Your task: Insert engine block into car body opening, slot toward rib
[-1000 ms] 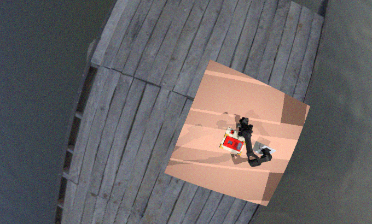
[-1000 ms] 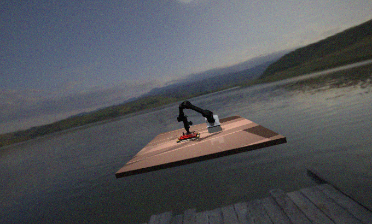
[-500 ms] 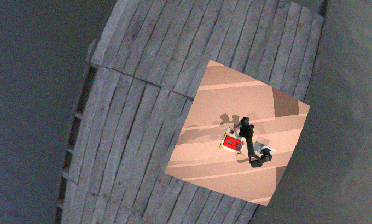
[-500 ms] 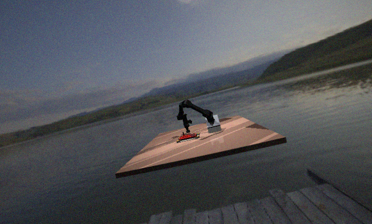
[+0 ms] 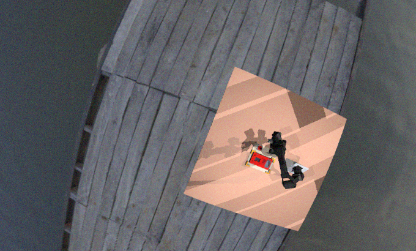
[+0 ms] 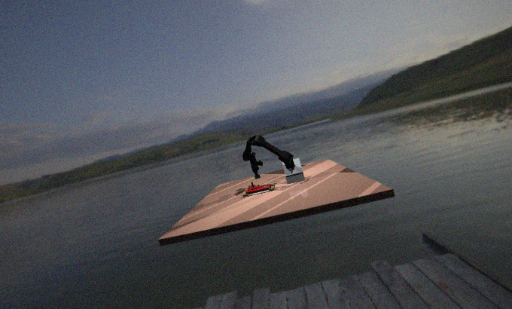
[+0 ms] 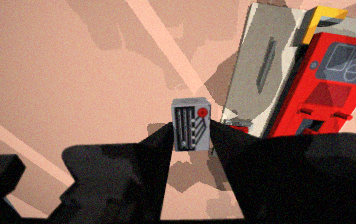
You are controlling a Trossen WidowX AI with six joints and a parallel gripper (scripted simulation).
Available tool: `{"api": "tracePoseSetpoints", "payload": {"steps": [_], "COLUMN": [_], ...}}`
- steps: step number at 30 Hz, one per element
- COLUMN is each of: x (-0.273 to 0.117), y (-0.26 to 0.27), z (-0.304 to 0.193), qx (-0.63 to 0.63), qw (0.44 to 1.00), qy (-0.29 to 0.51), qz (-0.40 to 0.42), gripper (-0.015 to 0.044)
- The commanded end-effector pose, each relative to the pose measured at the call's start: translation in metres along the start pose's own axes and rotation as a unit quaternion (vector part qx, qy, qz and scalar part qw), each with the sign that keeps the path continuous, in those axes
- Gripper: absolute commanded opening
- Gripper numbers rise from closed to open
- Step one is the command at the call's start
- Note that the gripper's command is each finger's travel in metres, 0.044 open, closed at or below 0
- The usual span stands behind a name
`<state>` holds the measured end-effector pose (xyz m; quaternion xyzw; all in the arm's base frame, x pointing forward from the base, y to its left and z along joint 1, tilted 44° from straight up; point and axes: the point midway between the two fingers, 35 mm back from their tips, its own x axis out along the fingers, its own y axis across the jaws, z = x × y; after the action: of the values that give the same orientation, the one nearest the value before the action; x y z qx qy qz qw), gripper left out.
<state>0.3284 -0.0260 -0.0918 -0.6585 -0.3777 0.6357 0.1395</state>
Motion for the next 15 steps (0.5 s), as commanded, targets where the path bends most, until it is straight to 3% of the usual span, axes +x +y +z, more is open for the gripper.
{"api": "tracePoseSetpoints", "payload": {"steps": [1, 15], "x": [-0.013, -0.058], "y": [0.001, -0.003], "z": [-0.002, 0.003], "qx": [-0.002, 0.007], "qw": [1.0, 1.0], "qy": [0.002, 0.002], "qz": [0.003, -0.004], "gripper": [0.0, 0.0]}}
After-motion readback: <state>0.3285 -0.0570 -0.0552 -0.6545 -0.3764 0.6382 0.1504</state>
